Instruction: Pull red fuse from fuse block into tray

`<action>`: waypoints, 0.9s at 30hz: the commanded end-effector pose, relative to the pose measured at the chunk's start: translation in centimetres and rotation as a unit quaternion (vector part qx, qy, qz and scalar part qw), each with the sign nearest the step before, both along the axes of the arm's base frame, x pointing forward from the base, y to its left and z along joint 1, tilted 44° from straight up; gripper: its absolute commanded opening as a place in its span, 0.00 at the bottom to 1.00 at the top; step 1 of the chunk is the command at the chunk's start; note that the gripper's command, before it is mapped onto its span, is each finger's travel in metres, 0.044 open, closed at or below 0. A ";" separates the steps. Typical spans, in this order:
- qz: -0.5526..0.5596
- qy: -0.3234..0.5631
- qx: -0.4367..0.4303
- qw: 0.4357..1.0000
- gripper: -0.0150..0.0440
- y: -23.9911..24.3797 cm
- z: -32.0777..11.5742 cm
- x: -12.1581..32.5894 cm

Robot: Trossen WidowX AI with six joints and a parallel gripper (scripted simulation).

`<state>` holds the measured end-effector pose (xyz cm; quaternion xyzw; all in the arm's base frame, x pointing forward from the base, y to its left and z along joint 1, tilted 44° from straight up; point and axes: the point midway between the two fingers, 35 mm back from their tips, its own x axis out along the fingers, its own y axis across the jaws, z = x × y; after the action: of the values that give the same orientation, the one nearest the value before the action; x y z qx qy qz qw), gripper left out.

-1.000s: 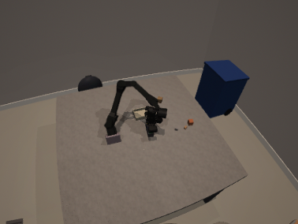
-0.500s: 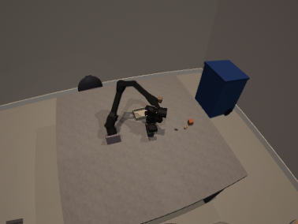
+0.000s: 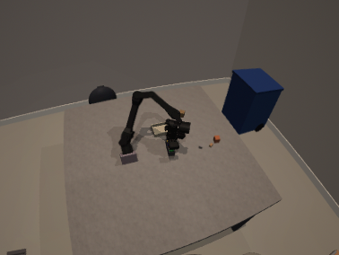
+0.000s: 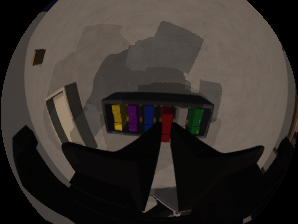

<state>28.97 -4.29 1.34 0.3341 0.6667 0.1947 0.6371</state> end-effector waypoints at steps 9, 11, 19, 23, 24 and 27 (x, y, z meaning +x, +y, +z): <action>0.000 -0.003 -0.002 1.000 0.25 -0.6 0.5 0.1; 0.000 -0.003 -0.002 1.000 0.25 -0.6 0.6 0.1; 0.000 -0.002 -0.002 1.000 0.25 -0.9 0.9 0.1; 0.000 -0.002 -0.002 1.000 0.25 -1.0 1.0 0.0; 0.000 -0.002 -0.002 1.000 0.25 -1.1 1.0 0.0; 0.000 -0.002 -0.002 1.000 0.25 -1.2 1.1 0.0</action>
<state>28.88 -5.21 2.30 0.3356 0.6665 0.1944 0.6367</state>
